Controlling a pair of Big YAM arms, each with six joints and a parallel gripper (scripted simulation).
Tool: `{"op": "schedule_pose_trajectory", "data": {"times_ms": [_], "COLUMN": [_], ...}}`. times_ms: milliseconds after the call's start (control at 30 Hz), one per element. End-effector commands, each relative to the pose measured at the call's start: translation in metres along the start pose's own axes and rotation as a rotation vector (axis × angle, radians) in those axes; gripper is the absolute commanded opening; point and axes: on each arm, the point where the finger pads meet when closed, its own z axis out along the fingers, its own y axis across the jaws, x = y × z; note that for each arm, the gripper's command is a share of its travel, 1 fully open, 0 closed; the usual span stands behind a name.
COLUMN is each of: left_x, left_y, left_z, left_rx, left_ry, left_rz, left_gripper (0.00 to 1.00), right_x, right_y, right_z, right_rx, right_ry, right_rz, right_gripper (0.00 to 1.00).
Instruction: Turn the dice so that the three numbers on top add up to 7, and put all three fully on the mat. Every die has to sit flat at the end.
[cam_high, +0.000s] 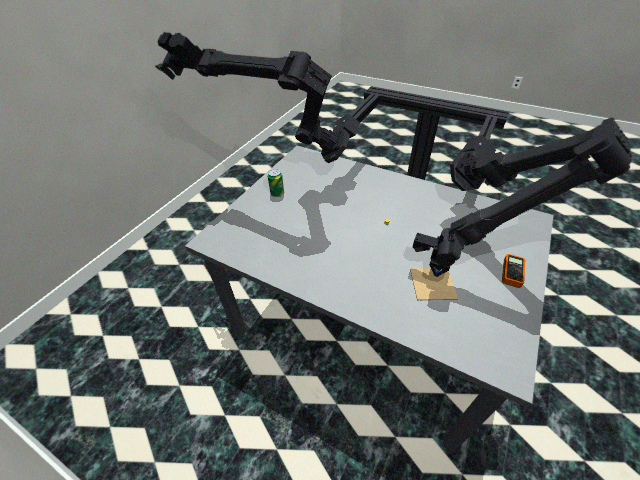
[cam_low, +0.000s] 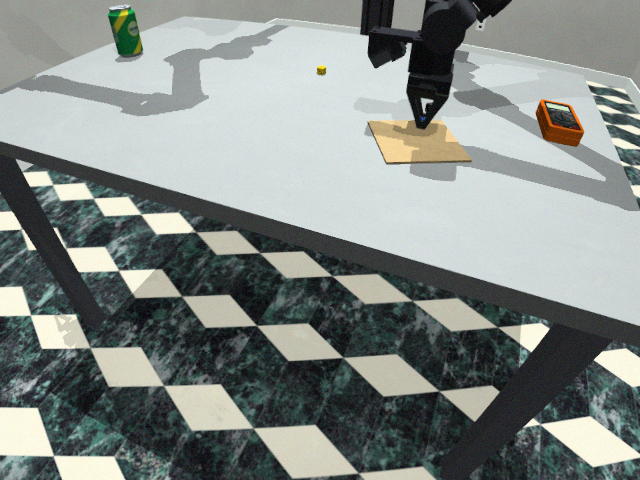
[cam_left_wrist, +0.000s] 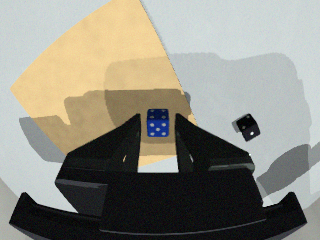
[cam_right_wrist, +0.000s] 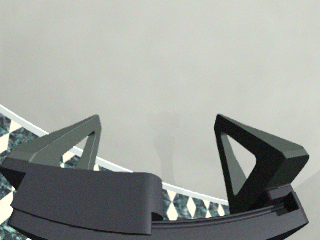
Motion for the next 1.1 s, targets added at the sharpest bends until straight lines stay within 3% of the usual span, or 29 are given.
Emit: {"op": "schedule_pose_trajectory", "data": {"times_ms": [0, 500, 833, 967, 1000, 1067], "left_x": [0.0, -0.001, -0.001, 0.001, 0.001, 0.001], "left_y": [-0.001, 0.016, 0.017, 0.004, 0.005, 0.006], "left_z": [-0.001, -0.074, -0.1, -0.089, -0.09, -0.09], "left_rx": [0.003, -0.033, -0.034, 0.005, 0.004, -0.001], "left_ry": [-0.001, -0.007, -0.009, 0.005, 0.005, 0.003], "left_rz": [0.0, -0.021, -0.023, -0.014, -0.014, -0.02], "left_gripper": [0.3, 0.3, 0.3, 0.3, 1.0, 1.0], "right_x": [-0.042, -0.042, -0.042, -0.042, -0.042, -0.042], "right_y": [-0.005, -0.005, -0.005, -0.005, -0.005, -0.005], "right_z": [-0.003, -0.003, -0.003, -0.003, -0.003, -0.003], "right_rx": [0.011, 0.011, 0.011, 0.011, 0.011, 0.011], "right_ry": [-0.063, -0.063, -0.063, -0.063, -0.063, -0.063], "right_rz": [0.0, 0.0, 0.0, 0.0, 0.0, 0.0], "right_gripper": [1.0, 1.0, 1.0, 1.0, 1.0, 1.0]}}
